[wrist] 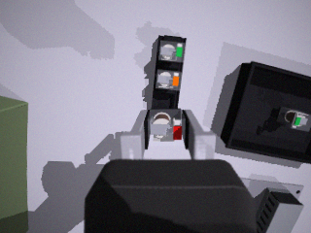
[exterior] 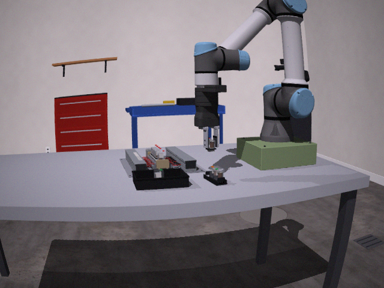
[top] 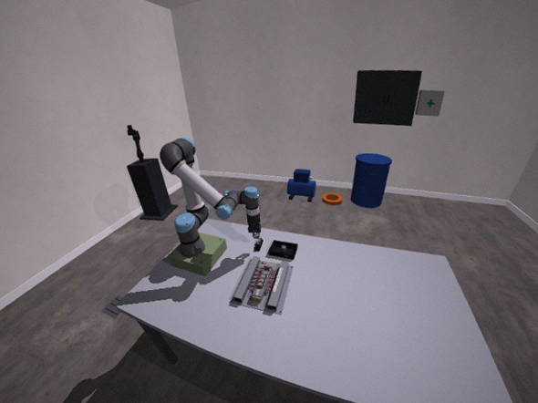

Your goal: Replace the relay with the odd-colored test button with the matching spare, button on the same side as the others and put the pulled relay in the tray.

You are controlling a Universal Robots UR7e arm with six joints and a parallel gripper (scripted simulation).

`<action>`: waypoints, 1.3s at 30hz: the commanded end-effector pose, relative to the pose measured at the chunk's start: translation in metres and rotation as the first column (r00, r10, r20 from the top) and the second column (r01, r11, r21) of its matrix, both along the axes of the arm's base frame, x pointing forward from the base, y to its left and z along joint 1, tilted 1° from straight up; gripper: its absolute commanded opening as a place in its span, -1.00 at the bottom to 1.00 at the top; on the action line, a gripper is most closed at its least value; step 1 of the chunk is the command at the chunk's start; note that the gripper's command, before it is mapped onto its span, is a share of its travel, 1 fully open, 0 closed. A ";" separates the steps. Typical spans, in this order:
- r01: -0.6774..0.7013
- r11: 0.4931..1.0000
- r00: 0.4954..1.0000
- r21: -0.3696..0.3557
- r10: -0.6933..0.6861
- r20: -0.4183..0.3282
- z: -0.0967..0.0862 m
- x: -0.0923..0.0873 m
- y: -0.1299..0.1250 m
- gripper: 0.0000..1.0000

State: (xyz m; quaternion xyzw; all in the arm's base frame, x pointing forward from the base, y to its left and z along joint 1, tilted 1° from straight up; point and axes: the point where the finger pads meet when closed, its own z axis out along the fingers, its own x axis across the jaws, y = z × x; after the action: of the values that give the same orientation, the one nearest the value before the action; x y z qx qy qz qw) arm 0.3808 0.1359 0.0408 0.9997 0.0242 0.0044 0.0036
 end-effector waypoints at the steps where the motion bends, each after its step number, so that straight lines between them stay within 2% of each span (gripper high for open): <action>1: -0.114 0.994 0.994 0.003 0.114 0.001 0.000 0.000 0.000 -1.00; 10: -0.114 0.994 0.994 0.003 0.114 0.001 0.000 0.000 0.000 -1.00; 15: -0.329 0.944 0.944 0.000 0.329 -0.001 0.000 0.000 0.000 -1.00; 27: -0.329 0.944 0.944 0.000 0.329 -0.001 0.000 0.000 0.000 -1.00; 32: -0.529 0.849 0.849 -0.001 0.529 -0.002 0.000 0.000 0.000 -1.00; 39: -0.529 0.849 0.849 -0.001 0.529 -0.002 0.000 0.000 0.000 -1.00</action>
State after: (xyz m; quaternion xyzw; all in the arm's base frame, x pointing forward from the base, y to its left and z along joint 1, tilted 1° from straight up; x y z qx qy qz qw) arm 0.3810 0.1360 0.0408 0.9589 0.2836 0.0036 0.0045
